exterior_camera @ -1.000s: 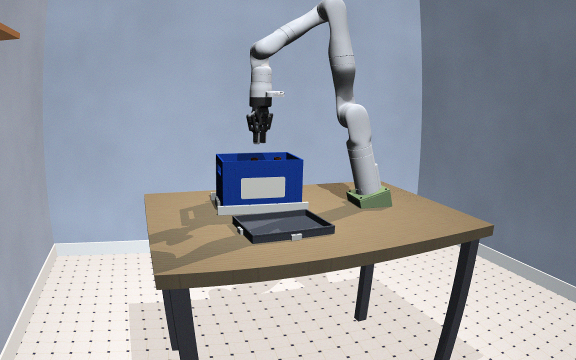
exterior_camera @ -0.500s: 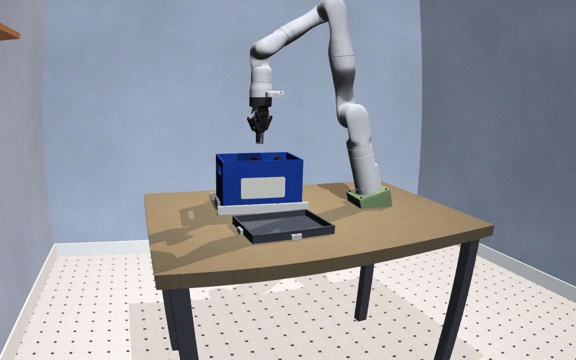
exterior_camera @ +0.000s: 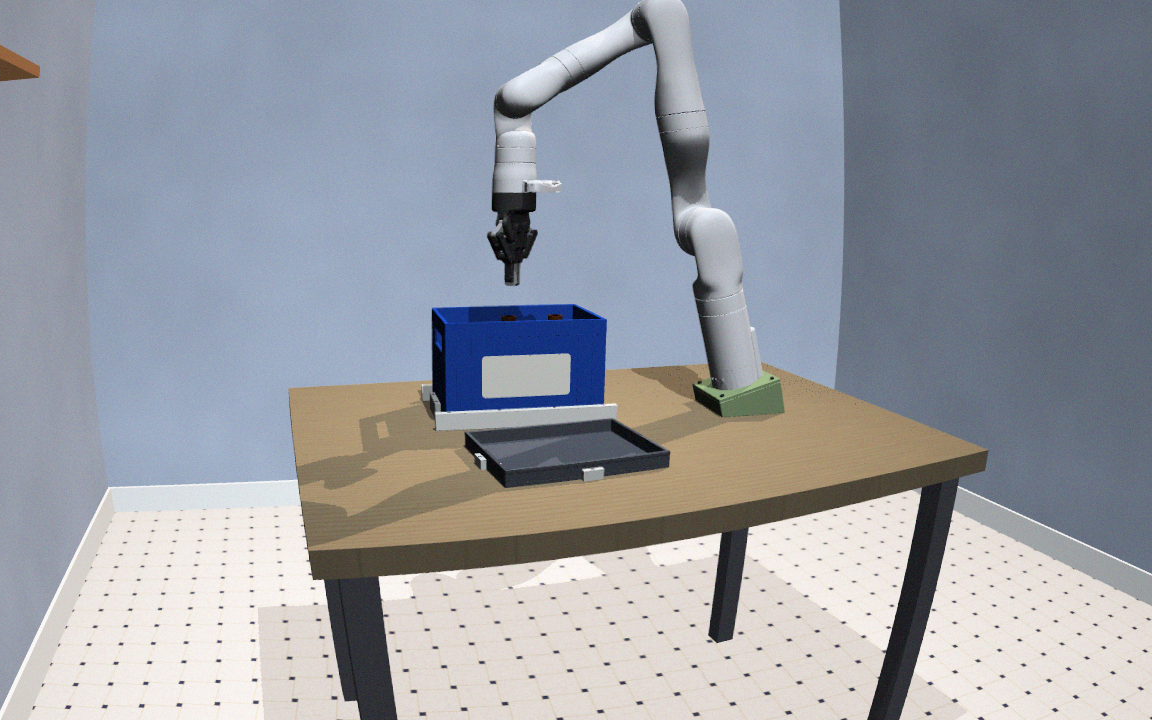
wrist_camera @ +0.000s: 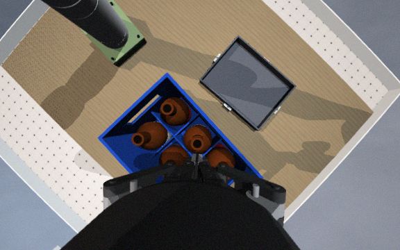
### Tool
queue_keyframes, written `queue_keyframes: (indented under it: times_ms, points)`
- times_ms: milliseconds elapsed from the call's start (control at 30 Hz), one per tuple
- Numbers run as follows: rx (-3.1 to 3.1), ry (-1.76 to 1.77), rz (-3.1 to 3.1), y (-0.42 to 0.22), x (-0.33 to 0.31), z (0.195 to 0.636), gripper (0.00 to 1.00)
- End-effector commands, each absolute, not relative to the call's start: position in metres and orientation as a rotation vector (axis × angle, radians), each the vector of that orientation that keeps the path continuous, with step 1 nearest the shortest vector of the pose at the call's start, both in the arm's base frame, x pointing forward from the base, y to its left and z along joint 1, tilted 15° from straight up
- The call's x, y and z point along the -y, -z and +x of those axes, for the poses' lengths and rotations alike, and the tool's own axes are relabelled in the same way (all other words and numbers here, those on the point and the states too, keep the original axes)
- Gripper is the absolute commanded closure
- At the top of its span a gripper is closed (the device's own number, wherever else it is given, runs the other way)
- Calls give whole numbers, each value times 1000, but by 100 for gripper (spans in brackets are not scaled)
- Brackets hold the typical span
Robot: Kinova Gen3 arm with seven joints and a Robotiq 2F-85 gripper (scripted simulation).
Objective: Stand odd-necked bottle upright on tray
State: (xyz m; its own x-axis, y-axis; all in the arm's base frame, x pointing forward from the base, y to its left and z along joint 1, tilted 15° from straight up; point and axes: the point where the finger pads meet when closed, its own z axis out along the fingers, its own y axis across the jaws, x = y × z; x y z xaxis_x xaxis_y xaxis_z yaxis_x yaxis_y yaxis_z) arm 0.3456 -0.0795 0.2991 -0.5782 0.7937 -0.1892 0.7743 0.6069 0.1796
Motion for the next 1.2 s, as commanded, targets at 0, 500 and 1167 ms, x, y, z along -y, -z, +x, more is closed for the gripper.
queue_keyframes:
  times_ms: [0,500,1167]
  points:
    - [-2577,-114,1308,-304,103,366,100]
    - [-2575,-106,1301,-317,167,405,100]
    - [-2575,-106,1301,-317,167,405,36]
